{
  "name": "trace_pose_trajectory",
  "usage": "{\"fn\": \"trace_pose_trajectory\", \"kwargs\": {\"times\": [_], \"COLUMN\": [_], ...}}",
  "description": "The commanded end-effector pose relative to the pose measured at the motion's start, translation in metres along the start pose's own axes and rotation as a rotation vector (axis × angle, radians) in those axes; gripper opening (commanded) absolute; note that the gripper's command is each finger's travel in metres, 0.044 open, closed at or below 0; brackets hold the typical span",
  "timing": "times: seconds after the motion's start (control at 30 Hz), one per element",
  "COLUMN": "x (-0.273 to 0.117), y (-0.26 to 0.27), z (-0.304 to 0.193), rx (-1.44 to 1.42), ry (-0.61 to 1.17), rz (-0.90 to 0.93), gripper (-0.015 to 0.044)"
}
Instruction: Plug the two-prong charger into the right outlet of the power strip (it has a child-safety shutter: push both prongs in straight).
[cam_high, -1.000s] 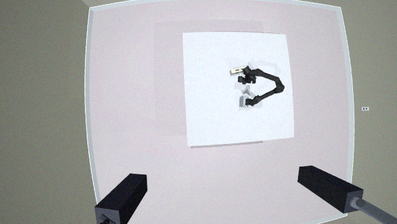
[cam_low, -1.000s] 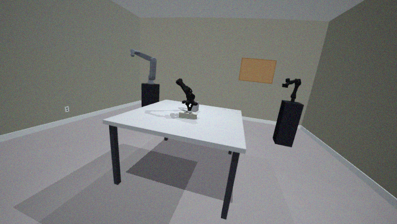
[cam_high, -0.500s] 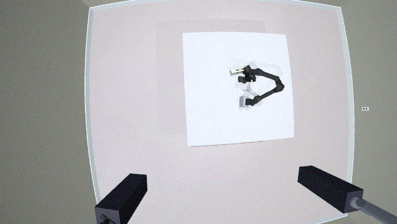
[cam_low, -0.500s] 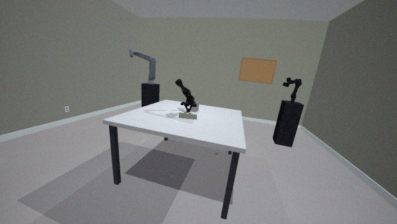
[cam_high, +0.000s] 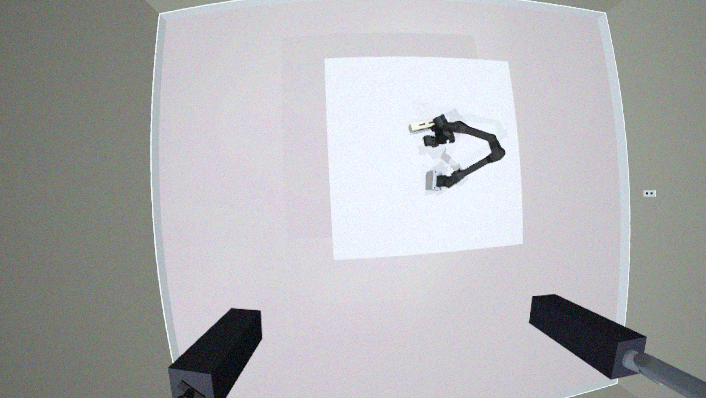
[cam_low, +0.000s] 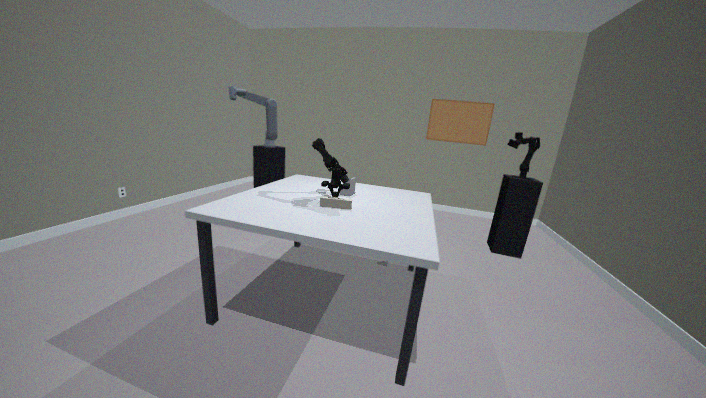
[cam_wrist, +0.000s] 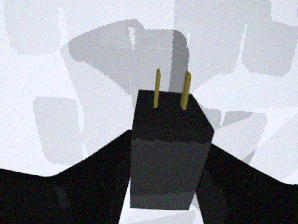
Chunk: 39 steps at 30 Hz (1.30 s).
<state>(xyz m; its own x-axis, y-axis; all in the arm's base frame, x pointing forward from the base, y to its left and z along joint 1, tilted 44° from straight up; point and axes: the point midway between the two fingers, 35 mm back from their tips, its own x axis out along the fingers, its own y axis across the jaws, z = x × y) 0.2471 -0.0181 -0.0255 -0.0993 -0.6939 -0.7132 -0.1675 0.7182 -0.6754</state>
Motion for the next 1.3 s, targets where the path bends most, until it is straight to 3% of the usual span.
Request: {"fn": "trace_pose_trajectory", "kwargs": {"times": [0.0,1.27], "x": [0.001,0.008], "y": [0.0,-0.003], "z": [0.005,0.051], "rx": [-0.009,-0.078], "ry": [0.0,0.001], "rz": [-0.003,-0.011], "gripper": [0.0,0.0]}}
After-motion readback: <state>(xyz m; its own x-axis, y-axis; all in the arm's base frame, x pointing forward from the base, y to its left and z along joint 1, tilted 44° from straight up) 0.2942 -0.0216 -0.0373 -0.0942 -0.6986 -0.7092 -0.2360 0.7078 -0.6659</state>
